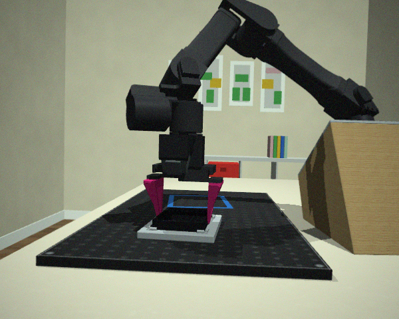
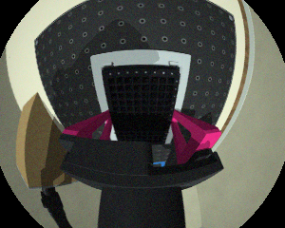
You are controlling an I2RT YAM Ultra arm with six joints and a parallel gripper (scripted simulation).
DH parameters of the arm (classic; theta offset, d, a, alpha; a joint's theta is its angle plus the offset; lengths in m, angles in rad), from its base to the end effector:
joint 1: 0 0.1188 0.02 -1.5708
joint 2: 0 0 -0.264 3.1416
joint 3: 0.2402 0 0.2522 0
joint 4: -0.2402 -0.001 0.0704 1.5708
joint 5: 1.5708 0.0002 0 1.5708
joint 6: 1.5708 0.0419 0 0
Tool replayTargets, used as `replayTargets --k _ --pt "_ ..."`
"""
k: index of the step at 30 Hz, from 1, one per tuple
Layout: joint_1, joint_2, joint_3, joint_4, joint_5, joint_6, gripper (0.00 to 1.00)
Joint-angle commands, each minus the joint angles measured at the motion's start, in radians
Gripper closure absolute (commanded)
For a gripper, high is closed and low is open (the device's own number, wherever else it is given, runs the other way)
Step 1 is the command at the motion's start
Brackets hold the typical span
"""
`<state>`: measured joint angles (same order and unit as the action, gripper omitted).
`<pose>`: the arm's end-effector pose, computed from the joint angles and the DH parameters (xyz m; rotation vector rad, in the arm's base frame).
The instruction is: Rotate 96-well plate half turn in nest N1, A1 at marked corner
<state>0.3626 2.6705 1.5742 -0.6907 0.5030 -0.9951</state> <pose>0.3783 0.1230 -0.0564 1.7711 -2.0743 0.5738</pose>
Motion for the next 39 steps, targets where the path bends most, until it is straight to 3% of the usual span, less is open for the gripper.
replayTargets --k 1,29,39 --pt "0.006 -0.008 0.002 0.002 -0.001 0.0 1.0" --pt "0.006 -0.008 0.002 0.002 -0.001 0.0 1.0" --pt "0.022 -0.033 0.01 -0.039 -0.004 0.018 1.0"
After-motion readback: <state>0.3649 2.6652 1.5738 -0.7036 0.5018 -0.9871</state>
